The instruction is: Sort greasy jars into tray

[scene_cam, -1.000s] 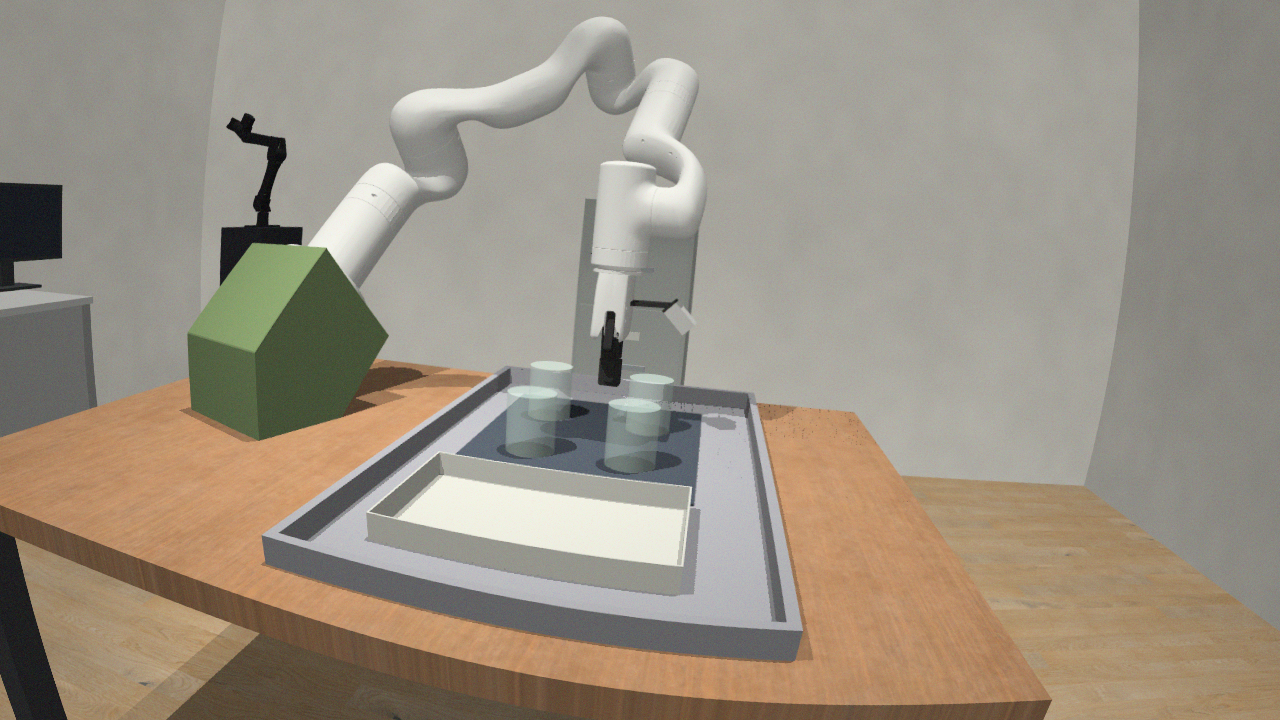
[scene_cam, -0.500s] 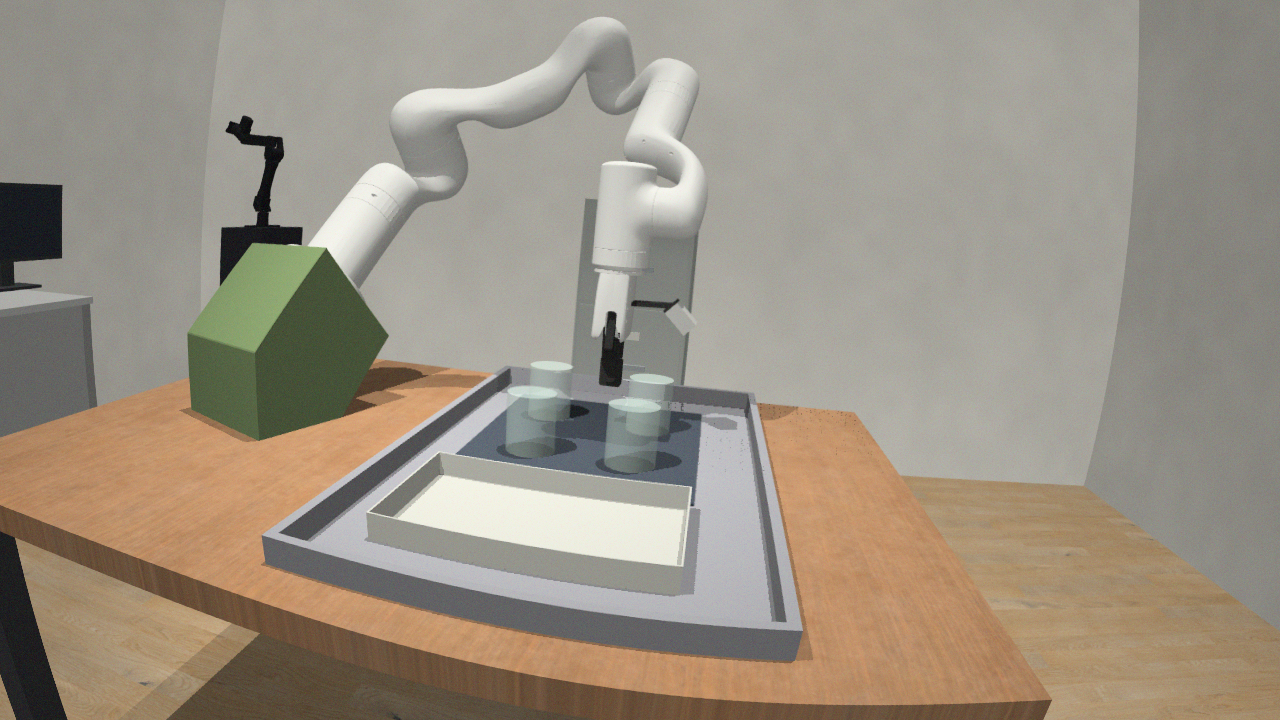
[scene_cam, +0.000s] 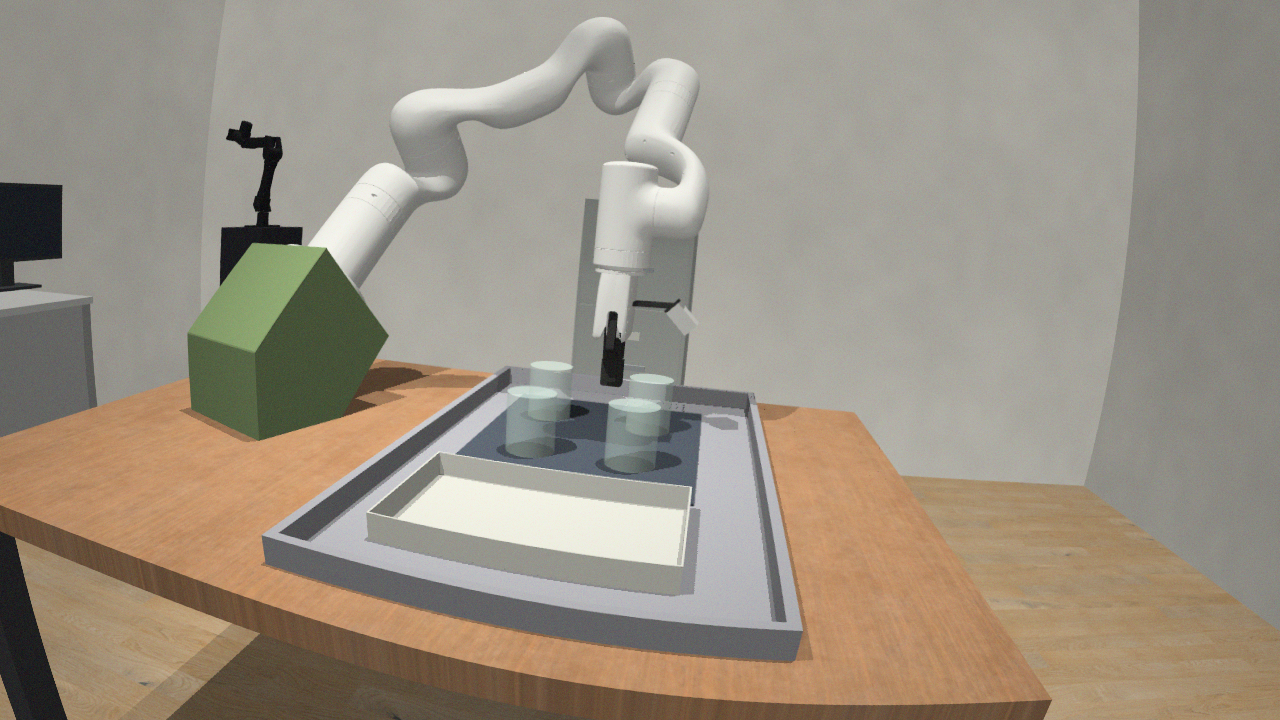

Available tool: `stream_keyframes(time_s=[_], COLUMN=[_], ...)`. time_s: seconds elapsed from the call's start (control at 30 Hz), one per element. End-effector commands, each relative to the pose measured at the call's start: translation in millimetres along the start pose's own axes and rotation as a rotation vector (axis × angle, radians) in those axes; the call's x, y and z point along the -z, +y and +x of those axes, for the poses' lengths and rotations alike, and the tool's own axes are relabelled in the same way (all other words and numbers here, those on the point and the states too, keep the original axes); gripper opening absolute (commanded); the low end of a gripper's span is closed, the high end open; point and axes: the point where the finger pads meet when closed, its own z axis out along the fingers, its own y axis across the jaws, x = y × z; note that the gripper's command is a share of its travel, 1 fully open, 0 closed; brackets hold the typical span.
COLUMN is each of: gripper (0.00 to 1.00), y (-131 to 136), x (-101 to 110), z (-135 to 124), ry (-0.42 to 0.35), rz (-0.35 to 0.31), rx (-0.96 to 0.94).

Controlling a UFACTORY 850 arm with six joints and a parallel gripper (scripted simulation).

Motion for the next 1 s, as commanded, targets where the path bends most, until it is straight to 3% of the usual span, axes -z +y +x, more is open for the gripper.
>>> stream_keyframes(time_s=[0.0, 0.97], gripper=[0.00, 0.00], y=[0.1, 0.1], x=[0.4, 0.4], z=[1.1, 4.5], ry=[0.001, 0.001], rz=[0.000, 0.000], rx=[0.000, 0.000])
